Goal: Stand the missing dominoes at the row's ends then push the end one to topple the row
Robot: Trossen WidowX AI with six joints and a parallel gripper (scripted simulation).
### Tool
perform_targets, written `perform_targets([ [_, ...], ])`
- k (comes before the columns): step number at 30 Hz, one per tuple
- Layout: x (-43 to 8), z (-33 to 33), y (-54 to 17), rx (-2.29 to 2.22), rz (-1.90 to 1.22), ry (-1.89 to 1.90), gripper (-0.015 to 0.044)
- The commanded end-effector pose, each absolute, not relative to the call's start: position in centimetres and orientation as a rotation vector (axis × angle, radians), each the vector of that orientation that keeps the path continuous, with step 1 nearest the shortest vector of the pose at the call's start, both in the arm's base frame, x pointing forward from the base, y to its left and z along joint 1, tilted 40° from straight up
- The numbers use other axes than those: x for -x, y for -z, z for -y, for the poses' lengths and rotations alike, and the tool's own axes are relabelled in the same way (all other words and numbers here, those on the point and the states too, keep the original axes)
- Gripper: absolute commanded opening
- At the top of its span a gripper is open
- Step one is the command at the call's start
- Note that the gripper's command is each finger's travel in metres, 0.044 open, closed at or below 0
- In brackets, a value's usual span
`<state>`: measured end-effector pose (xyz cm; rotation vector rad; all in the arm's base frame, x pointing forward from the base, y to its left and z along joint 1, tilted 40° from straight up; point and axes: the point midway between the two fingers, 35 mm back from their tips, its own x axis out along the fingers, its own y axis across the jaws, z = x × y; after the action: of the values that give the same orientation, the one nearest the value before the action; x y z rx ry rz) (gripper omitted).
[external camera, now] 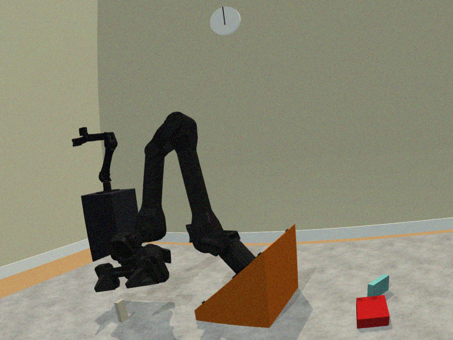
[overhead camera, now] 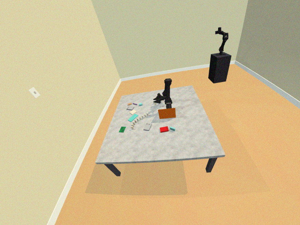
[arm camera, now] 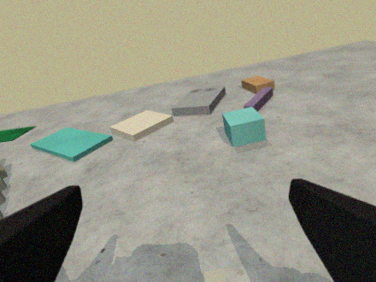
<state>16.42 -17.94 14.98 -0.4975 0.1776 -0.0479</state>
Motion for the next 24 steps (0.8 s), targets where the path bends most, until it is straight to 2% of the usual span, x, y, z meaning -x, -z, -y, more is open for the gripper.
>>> perform_targets([
  [1, -18.0, 18.6, -15.3, 0.343, -0.265, 0.054, 0.0440],
  [11, -23.6, 17.5, -16.3, -0.283, -0.647, 0.270, 0.0440],
  [13, -24.8, 16.0, -16.9, -0.250, -0.663, 0.240, 0.0440],
  [21, -24.2, 15.3, -15.4, -0.477, -0.820, 0.457, 0.0440],
  [24, -23.4, 14.9, -15.1, -0.606, -0.875, 0.653, 0.0440],
])
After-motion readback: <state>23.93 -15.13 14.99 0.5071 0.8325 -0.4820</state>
